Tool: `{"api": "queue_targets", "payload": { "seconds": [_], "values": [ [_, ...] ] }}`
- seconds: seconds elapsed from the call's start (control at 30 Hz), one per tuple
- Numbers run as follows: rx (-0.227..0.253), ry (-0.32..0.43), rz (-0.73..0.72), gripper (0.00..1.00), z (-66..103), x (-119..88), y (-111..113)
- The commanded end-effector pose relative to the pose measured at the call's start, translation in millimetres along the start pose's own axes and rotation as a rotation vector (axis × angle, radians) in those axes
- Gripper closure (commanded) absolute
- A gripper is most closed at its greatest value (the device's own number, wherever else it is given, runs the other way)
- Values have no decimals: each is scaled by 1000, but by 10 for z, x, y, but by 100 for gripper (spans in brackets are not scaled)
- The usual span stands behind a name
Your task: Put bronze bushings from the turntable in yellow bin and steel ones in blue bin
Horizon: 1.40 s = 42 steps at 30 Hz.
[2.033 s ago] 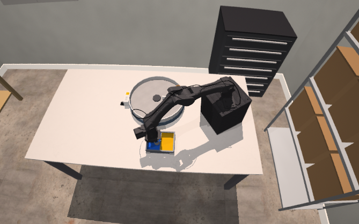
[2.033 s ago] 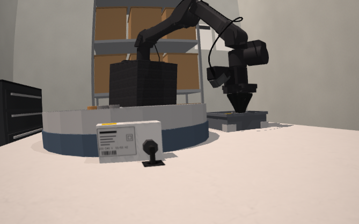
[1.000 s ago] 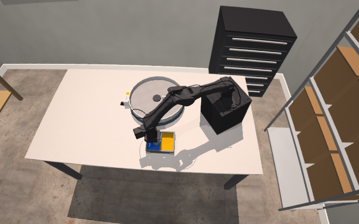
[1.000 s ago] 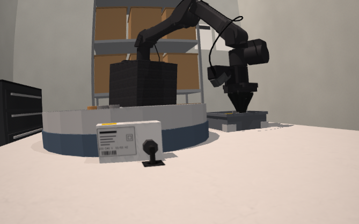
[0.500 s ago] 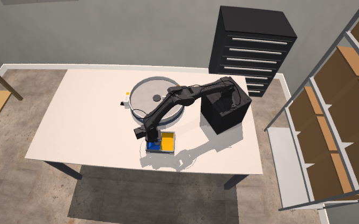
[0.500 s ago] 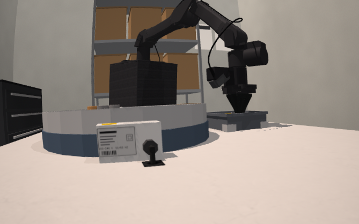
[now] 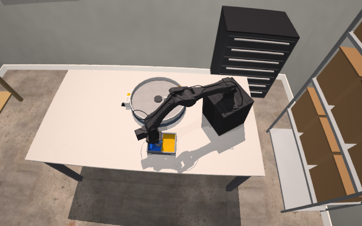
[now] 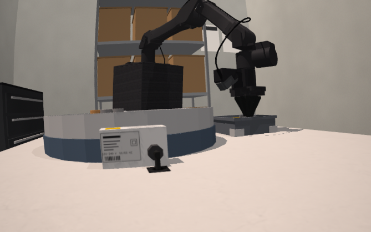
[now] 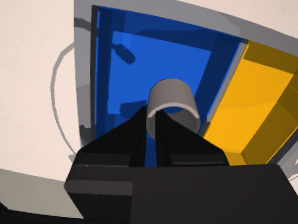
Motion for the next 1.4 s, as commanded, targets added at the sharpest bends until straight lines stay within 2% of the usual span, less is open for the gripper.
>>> {"api": "queue_targets", "payload": {
  "seconds": [0.0, 0.77, 0.97, 1.27, 1.37],
  "values": [
    [35, 6, 3, 100, 171, -64, 90],
    [36, 6, 3, 100, 164, -66, 95],
    [10, -3, 3, 100, 23, -43, 35],
    [22, 1, 3, 100, 62, -55, 75],
    [10, -3, 3, 100, -9, -42, 43]
  ]
}}
Point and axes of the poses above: the point where the finger pads meet when closed, its own z axis back along the fingers, its own y axis across the jaws, x = y × z, the point moved 7 cm from there along z, back along the fingers, and after that the axes turned 3 degrees about -z, right-handed, at the moved point
